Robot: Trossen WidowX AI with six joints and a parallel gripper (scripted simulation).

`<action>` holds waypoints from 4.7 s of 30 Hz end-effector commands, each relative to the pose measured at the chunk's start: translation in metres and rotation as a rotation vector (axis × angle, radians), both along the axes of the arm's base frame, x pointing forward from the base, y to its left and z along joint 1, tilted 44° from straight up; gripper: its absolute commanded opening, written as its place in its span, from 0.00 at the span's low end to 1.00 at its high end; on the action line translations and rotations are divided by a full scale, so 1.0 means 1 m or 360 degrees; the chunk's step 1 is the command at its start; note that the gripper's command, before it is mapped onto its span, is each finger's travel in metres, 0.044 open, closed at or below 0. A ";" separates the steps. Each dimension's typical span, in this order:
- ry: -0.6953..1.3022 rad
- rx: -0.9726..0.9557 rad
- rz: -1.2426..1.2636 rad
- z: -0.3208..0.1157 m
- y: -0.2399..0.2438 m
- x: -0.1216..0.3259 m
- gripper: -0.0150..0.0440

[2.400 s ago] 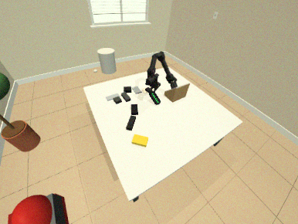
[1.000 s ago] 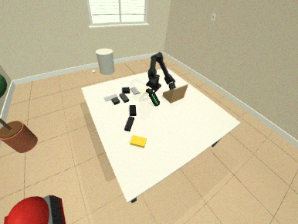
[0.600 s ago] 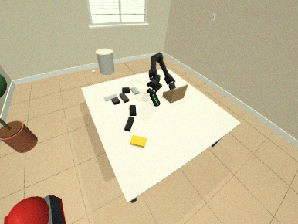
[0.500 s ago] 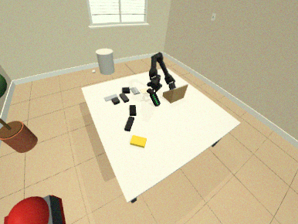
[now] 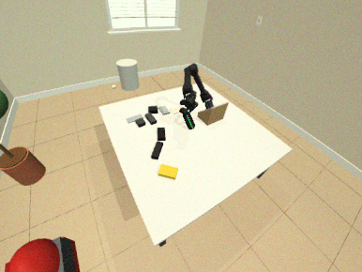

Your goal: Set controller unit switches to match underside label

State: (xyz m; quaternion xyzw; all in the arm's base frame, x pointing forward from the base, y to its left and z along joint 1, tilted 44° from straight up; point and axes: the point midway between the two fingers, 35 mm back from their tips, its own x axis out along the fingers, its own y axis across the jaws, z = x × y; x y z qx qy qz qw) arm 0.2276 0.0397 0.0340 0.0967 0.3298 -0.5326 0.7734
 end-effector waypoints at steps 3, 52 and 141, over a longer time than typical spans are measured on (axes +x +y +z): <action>-0.0014 -0.0002 0.0008 -0.001 0.005 -0.001 0.82; -0.0071 -0.0124 0.0036 -0.022 0.035 -0.022 0.82; 0.0046 0.0129 -0.0019 -0.069 0.075 -0.051 0.83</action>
